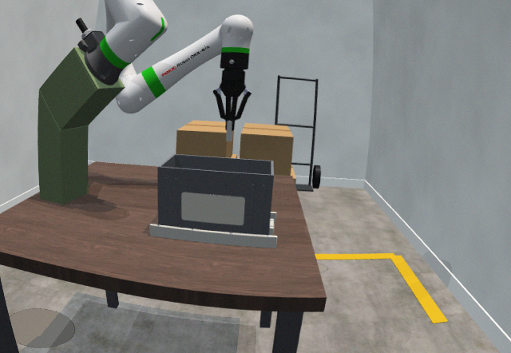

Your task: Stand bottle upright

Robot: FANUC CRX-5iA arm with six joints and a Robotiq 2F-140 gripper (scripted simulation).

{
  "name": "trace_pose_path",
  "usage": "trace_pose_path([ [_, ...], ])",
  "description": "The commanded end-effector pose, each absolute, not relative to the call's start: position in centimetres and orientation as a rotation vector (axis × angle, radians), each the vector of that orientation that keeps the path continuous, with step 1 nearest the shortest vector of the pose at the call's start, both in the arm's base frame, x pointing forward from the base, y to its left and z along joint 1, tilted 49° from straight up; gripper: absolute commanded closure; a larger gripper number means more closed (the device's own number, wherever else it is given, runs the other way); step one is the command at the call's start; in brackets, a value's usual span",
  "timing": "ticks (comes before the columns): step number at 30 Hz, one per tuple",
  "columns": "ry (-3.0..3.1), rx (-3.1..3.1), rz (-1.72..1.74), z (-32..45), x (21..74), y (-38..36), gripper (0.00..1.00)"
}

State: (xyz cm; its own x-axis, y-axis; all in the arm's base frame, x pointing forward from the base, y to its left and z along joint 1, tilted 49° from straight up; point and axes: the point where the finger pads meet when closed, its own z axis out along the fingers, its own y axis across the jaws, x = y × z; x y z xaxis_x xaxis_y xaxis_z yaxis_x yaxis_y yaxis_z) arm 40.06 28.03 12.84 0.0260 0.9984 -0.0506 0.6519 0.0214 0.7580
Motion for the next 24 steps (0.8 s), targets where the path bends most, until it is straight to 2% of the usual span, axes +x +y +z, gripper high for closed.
trace_pose_path([
  [1, 1.69, 1.694, 0.725, 12.85, 40.05, 28.03, 1.0],
  [13, 1.69, 1.694, 0.725, 12.85, 40.05, 28.03, 1.0],
  [14, 1.69, 1.694, 0.725, 12.85, 40.05, 28.03, 0.62],
  [24, 1.69, 1.694, 0.725, 12.85, 40.05, 28.03, 0.62],
])
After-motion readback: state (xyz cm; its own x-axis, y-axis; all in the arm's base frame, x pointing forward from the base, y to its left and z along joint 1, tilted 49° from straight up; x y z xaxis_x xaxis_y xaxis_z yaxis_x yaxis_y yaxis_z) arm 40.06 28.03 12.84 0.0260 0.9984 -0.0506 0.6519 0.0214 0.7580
